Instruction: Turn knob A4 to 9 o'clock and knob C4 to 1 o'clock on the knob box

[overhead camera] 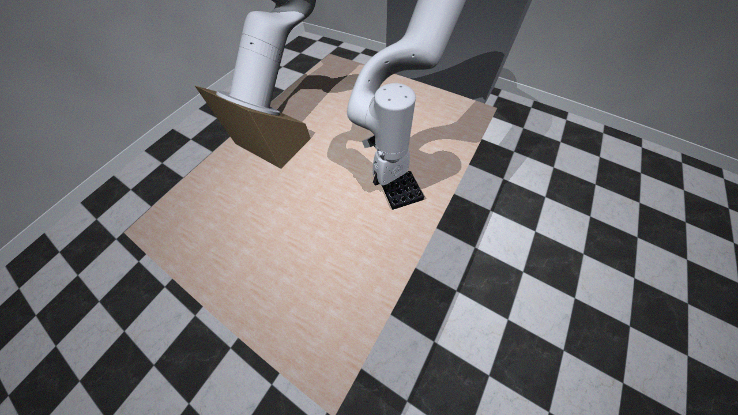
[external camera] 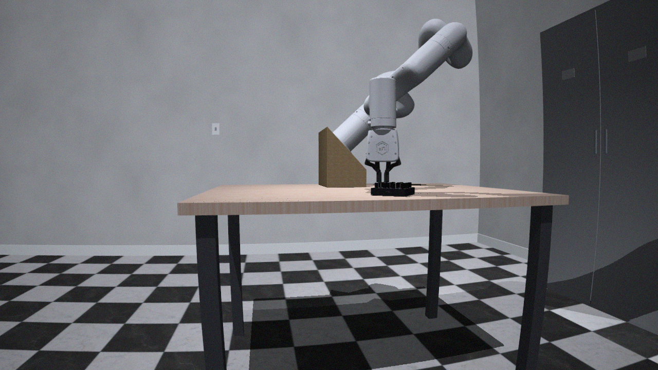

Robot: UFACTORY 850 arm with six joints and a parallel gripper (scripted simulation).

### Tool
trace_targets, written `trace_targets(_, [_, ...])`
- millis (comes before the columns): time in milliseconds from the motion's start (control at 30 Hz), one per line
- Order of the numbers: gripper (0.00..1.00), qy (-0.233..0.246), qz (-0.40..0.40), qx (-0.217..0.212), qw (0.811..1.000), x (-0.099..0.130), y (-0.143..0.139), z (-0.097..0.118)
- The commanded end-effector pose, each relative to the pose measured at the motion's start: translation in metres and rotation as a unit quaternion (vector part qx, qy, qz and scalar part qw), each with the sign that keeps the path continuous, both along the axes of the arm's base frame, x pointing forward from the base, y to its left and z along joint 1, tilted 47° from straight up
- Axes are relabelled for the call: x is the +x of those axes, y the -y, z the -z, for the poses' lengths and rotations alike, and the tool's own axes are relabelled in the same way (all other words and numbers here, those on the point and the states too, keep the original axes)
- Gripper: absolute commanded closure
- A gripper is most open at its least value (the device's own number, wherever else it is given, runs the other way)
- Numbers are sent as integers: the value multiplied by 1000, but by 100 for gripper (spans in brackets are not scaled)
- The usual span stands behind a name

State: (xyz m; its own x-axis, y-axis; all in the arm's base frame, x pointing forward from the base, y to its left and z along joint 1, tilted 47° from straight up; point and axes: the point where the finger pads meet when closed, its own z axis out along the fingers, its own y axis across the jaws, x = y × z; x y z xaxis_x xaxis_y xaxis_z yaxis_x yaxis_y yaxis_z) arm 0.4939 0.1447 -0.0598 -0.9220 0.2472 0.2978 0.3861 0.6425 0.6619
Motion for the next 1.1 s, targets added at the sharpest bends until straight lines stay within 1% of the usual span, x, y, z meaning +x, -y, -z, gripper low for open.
trace_targets(0, [92,1,0,0,1000,1,0,0])
trace_targets(1067, [92,5,-4,0,1000,1,0,0])
